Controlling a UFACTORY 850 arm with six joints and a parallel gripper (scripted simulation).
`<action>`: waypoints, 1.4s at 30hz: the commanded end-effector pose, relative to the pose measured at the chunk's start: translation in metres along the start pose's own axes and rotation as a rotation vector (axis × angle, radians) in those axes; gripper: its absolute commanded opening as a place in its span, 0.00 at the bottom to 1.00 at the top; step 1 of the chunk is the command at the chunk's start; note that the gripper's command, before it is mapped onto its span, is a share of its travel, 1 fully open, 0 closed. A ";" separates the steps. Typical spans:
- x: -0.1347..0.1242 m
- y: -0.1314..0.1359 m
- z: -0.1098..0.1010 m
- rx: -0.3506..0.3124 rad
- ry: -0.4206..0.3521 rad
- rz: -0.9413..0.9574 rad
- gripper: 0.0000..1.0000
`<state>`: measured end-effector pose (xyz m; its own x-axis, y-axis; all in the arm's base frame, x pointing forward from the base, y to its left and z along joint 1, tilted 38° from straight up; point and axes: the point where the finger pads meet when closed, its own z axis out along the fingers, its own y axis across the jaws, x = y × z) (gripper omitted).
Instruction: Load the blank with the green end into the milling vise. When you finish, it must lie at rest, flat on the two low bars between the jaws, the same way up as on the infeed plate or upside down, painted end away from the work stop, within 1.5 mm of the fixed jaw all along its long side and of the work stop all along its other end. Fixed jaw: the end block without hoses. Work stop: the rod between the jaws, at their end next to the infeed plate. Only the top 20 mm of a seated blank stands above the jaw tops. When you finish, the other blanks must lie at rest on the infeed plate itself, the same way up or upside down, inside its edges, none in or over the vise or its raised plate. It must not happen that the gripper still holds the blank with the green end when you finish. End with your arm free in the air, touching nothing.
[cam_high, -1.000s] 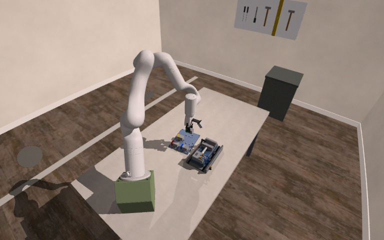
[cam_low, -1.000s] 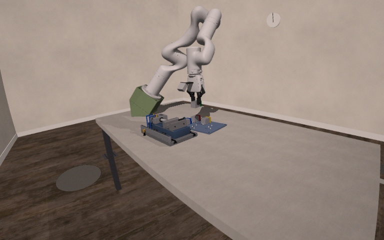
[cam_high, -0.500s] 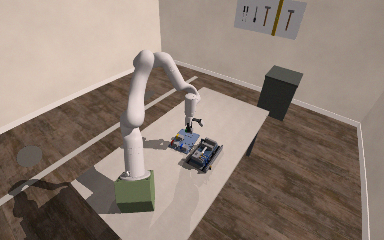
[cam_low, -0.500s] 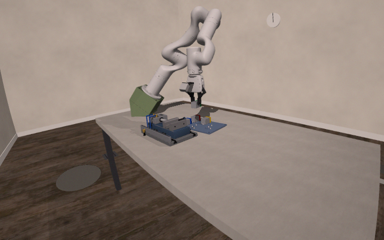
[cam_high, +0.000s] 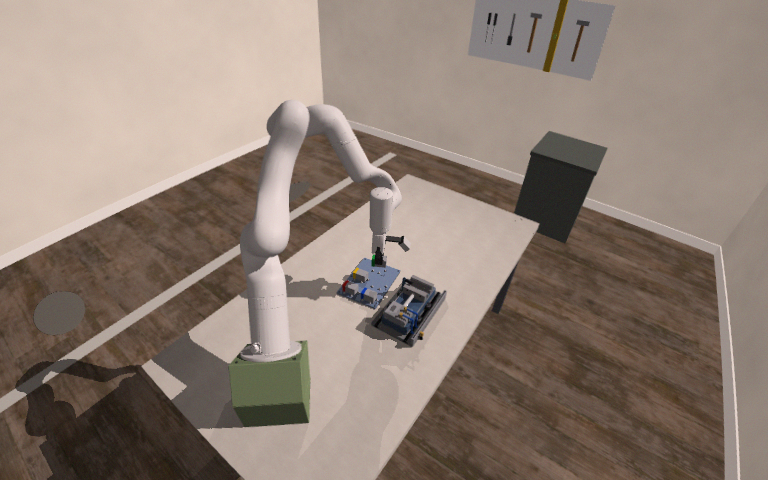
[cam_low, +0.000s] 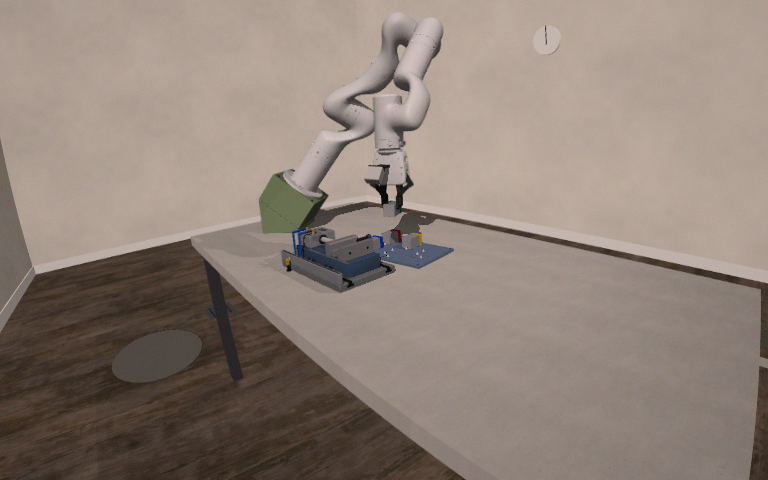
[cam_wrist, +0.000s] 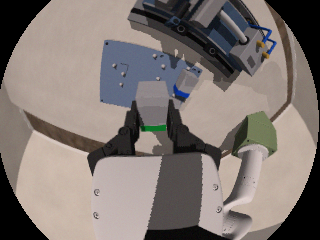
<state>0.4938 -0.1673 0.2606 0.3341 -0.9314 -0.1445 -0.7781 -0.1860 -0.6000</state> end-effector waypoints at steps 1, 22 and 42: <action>0.000 -0.001 -0.001 0.004 0.002 -0.077 0.00; 0.000 -0.001 -0.001 0.004 0.003 -0.353 0.00; 0.000 -0.001 -0.001 0.004 0.003 -0.583 0.00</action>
<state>0.4936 -0.1674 0.2609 0.7056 -0.6767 0.2103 -0.4657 -0.6665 -0.5821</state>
